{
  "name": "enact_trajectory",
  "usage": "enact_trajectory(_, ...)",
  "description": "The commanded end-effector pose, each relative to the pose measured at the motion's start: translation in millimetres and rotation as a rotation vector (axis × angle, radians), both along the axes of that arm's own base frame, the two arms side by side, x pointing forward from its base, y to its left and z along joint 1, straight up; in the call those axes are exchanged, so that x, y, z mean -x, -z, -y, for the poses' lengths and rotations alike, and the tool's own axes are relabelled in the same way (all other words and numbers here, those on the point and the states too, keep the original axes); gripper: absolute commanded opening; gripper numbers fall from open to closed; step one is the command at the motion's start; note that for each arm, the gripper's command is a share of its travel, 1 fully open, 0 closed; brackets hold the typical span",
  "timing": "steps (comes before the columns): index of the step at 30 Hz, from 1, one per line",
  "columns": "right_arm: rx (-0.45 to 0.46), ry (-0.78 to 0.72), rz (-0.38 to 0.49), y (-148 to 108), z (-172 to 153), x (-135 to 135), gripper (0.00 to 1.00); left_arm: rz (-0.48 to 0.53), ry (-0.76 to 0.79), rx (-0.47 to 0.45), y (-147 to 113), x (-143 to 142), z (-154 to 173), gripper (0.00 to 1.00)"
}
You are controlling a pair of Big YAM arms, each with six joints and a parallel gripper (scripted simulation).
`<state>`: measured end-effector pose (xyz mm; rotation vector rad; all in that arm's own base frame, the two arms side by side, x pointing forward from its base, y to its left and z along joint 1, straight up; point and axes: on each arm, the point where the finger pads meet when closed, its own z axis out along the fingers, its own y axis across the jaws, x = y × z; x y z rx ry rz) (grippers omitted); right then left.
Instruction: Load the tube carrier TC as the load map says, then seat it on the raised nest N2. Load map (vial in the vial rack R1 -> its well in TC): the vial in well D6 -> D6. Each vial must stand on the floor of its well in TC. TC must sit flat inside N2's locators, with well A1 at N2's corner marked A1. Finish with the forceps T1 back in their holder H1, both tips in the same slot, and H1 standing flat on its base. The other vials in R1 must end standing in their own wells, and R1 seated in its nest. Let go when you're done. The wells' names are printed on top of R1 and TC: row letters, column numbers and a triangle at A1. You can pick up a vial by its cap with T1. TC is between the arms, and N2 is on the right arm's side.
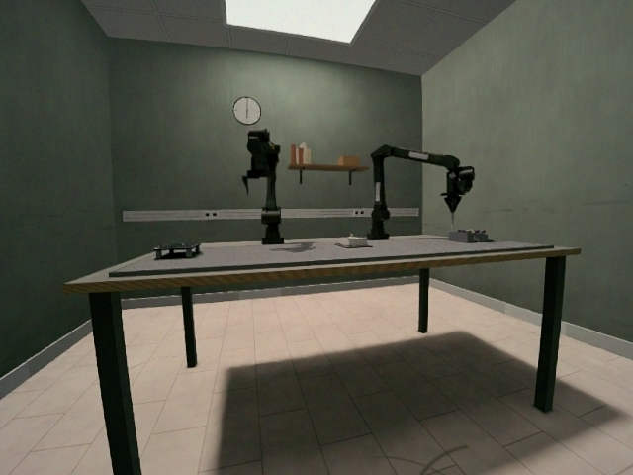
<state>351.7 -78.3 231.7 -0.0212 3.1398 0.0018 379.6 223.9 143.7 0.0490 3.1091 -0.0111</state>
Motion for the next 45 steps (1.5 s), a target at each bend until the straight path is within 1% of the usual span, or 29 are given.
enact_trajectory(1, 0.009, 0.009, 0.033, -12, 2, -7, 1.0, 0.006, 0.005, -0.006, 4, -9, 0, 0.07)
enact_trajectory(4, 0.009, 0.009, 0.033, -12, 2, -7, 1.0, -0.004, 0.005, 0.0, 9, -5, 2, 0.07)
enact_trajectory(15, 0.009, 0.009, 0.033, -12, 2, -7, 1.0, 0.003, 0.005, -0.004, 8, -8, 0, 0.07)
enact_trajectory(20, 0.009, 0.009, 0.033, -12, 2, -7, 1.0, -0.004, 0.005, 0.0, 13, -5, 2, 0.07)
enact_trajectory(22, 0.009, 0.009, 0.033, -12, 2, -7, 1.0, 0.003, 0.004, -0.004, 10, -8, 1, 0.07)
enact_trajectory(30, 0.009, 0.009, 0.033, -12, 2, -7, 1.0, -0.005, 0.004, 0.001, 15, -5, 2, 0.07)
enact_trajectory(32, 0.009, 0.009, 0.033, -12, 2, -7, 1.0, -0.005, 0.004, 0.001, 15, -5, 2, 0.07)
enact_trajectory(33, 0.009, 0.009, 0.033, -12, 2, -7, 1.0, 0.003, 0.004, -0.004, 10, -9, 0, 0.07)
enact_trajectory(37, 0.009, 0.009, 0.033, -12, 2, -7, 1.0, -0.004, 0.004, 0.0, 16, -5, 2, 0.07)
enact_trajectory(42, 0.009, 0.009, 0.033, -12, 2, -7, 1.0, 0.005, 0.004, -0.005, 14, -8, 0, 0.07)
enact_trajectory(45, 0.009, 0.009, 0.033, -12, 2, -7, 1.0, -0.007, 0.004, 0.001, 19, -4, 3, 0.07)
